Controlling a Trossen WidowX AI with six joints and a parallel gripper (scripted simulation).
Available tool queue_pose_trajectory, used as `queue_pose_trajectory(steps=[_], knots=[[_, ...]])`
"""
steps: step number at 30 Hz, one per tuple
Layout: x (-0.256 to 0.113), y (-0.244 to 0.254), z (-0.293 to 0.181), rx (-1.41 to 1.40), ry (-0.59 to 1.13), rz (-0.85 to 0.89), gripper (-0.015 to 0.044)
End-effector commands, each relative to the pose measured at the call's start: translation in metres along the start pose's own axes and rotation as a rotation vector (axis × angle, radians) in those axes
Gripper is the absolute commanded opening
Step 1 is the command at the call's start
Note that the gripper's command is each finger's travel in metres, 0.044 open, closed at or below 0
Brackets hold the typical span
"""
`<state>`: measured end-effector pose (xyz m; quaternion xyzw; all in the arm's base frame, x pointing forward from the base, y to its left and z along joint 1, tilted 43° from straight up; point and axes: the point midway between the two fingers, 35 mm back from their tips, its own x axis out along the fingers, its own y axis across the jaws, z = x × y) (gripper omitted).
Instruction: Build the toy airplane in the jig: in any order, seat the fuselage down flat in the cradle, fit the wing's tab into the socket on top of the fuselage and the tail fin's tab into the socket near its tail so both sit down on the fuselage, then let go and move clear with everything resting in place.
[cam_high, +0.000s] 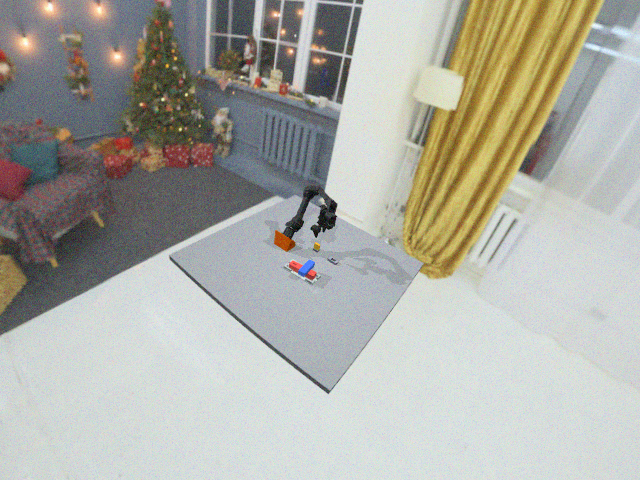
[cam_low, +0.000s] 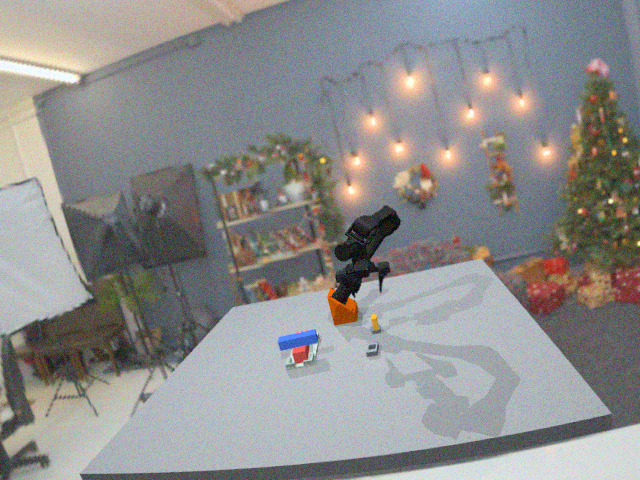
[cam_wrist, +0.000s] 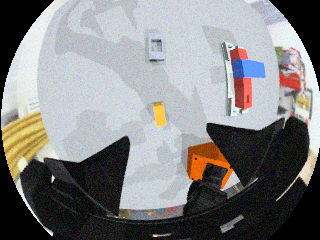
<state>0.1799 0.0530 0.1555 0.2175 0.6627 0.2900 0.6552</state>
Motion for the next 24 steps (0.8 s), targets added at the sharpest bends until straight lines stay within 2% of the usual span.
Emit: queue_pose_trajectory(steps=[1, 4, 24], knots=[[0.025, 0.003, -0.002, 0.0, 0.002, 0.005, 0.044], [0.051, 0.004, -0.004, -0.001, 0.002, 0.01, 0.044], [0.084, 0.004, -0.003, -0.002, 0.002, 0.008, 0.044]])
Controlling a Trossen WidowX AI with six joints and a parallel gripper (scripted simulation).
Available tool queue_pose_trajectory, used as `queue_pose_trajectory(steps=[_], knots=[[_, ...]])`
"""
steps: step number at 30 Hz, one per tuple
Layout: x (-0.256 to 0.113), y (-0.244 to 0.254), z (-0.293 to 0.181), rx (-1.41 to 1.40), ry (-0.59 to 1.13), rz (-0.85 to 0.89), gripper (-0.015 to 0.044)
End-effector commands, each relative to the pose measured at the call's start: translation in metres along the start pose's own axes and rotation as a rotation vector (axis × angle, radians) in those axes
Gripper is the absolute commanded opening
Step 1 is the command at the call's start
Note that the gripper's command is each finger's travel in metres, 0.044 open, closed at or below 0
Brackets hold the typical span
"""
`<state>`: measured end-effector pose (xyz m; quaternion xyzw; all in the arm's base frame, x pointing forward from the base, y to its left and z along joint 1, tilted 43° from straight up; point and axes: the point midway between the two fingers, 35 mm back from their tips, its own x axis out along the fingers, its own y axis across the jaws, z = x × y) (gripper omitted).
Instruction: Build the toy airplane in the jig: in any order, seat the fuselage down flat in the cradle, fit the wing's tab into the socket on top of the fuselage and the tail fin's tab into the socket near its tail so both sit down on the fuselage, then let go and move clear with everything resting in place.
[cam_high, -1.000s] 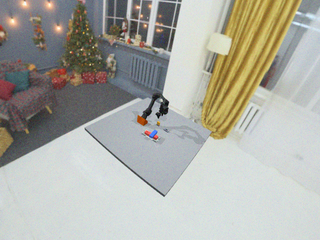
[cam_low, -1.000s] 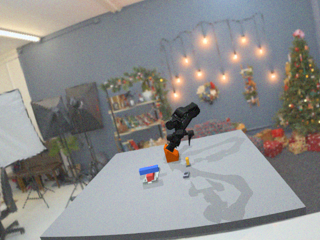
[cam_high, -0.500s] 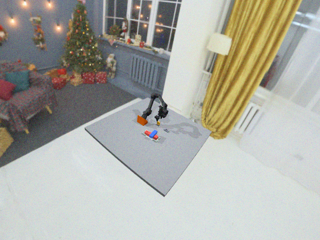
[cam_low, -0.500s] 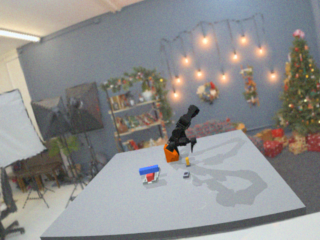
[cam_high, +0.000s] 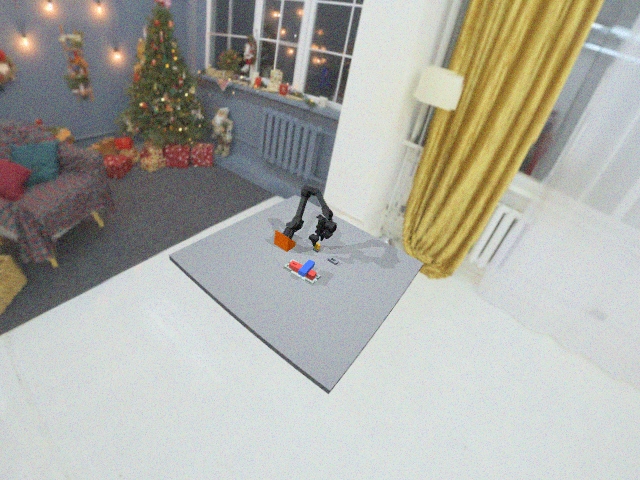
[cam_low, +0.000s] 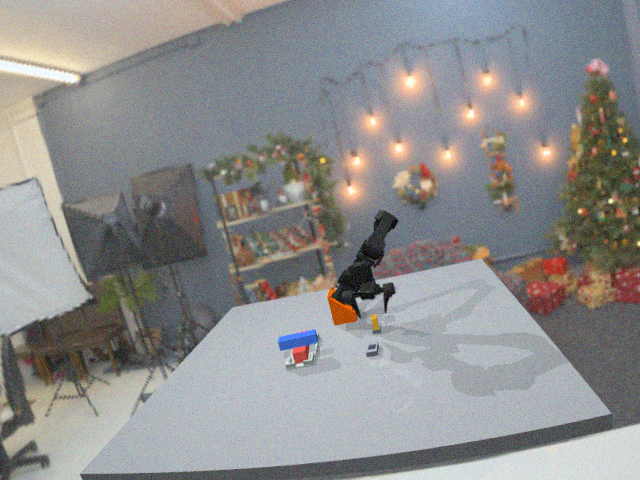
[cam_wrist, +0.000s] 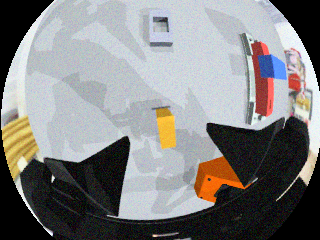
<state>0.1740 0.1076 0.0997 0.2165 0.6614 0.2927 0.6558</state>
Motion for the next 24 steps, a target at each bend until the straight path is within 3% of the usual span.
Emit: queue_pose_trajectory(steps=[1, 24], knots=[[0.007, 0.0, -0.001, 0.004, 0.003, 0.006, 0.044], [0.041, 0.002, -0.003, 0.004, 0.002, 0.011, 0.044]])
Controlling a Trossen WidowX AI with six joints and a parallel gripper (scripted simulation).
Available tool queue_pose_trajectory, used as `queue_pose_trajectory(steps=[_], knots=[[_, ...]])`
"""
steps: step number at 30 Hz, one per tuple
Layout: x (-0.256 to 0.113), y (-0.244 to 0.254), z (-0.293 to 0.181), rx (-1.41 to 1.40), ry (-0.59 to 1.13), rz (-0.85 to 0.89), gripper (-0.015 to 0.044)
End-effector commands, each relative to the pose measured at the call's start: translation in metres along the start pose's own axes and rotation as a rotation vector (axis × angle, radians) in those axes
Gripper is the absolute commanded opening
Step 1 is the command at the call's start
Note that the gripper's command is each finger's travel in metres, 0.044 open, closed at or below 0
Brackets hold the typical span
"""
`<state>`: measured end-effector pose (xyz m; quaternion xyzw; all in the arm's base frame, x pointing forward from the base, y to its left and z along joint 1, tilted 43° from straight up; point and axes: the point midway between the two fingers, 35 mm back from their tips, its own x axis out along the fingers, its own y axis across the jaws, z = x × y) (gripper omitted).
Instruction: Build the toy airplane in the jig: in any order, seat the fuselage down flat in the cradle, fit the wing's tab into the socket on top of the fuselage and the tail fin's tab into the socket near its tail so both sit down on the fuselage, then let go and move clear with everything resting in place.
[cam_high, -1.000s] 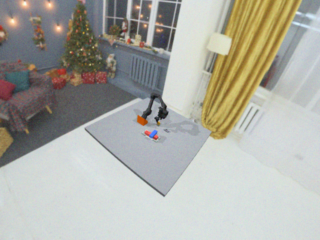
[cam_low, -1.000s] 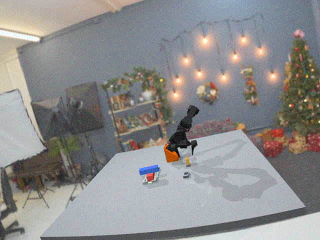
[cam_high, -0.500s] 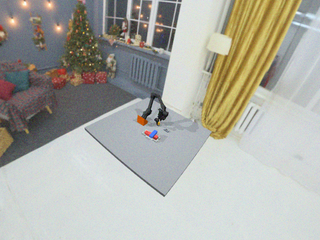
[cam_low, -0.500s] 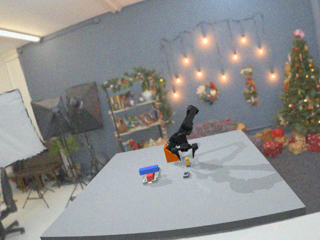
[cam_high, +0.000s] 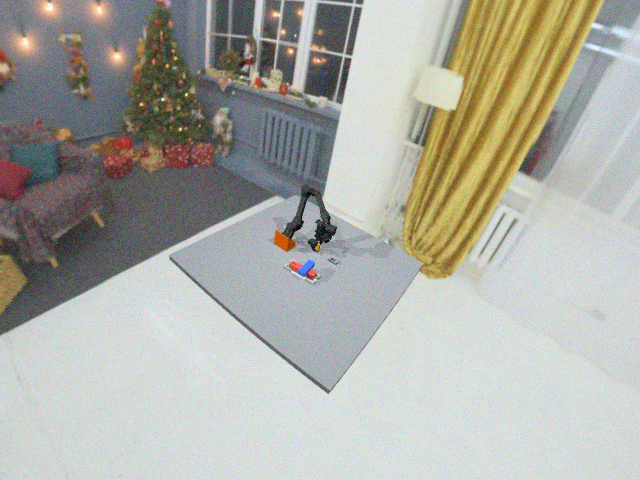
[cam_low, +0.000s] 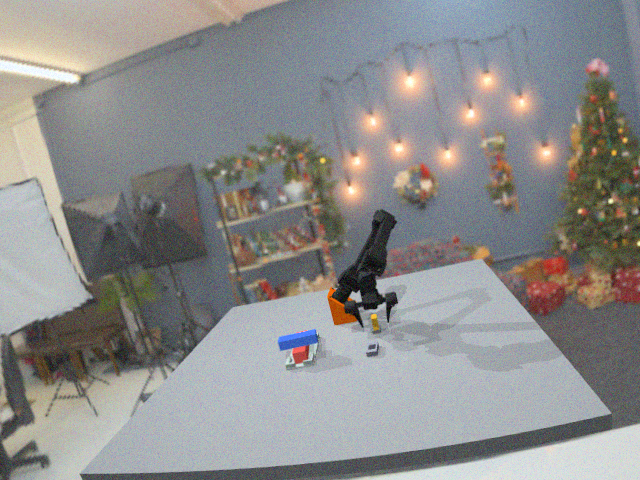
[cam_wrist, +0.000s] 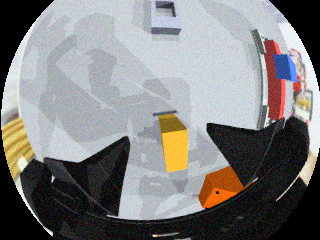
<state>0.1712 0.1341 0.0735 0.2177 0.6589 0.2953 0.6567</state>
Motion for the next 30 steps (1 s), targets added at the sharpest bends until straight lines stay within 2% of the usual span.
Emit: queue_pose_trajectory(steps=[1, 14, 21, 22, 30], knots=[[0.004, 0.0, -0.002, 0.007, 0.006, 0.005, 0.0414], [0.004, 0.0, -0.002, 0.007, 0.006, 0.005, 0.0072], [0.004, 0.0, -0.002, 0.007, 0.006, 0.005, 0.0026], [0.004, 0.0, -0.002, 0.007, 0.006, 0.005, 0.0], [-0.01, 0.0, -0.003, 0.021, -0.046, 0.004, 0.0]])
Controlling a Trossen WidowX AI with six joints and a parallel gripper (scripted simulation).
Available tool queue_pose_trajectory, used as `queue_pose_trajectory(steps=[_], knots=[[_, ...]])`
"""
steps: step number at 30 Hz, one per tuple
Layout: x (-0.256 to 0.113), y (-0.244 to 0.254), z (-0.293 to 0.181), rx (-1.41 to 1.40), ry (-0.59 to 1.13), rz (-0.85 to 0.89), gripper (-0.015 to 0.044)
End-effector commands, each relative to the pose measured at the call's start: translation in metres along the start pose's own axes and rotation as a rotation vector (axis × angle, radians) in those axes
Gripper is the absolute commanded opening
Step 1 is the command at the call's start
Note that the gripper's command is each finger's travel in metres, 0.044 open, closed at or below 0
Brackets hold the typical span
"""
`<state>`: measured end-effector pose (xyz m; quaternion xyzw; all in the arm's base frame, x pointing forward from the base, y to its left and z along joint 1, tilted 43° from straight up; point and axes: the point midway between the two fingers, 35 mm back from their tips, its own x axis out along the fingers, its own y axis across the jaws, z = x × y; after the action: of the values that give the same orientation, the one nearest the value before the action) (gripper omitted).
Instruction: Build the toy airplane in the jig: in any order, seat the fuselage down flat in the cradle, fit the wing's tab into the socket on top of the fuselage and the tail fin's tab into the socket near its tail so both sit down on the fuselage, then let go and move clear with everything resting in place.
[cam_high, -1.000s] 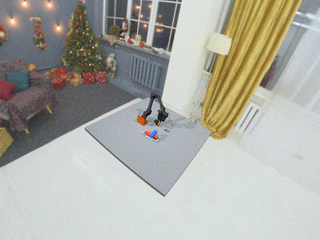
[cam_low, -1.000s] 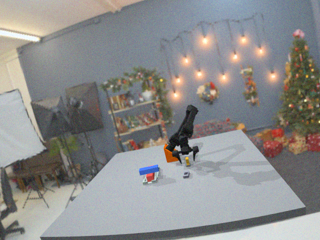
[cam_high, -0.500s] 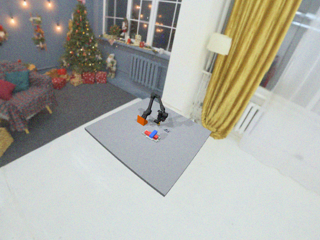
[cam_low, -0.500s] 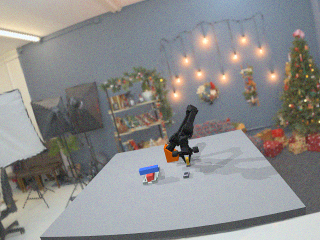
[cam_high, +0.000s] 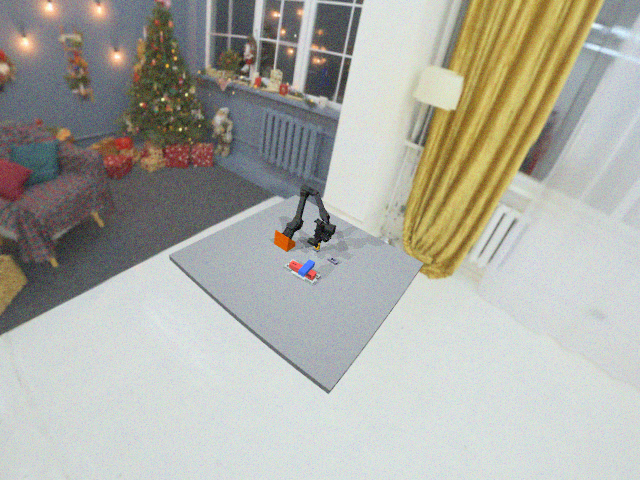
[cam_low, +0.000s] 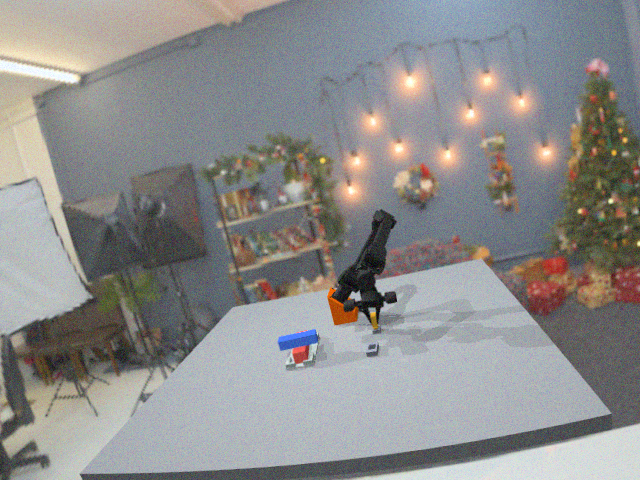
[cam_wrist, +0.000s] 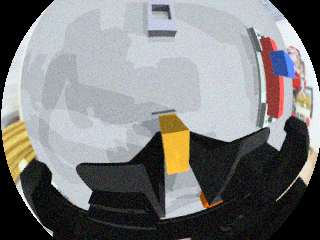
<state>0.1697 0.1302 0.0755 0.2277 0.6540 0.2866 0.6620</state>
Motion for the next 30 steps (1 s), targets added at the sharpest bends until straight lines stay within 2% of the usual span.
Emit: queue_pose_trajectory(steps=[1, 30], knots=[[-0.007, 0.001, 0.0, 0.003, -0.024, 0.002, 0.0], [-0.091, -0.003, 0.008, -0.001, 0.018, -0.03, 0.0]])
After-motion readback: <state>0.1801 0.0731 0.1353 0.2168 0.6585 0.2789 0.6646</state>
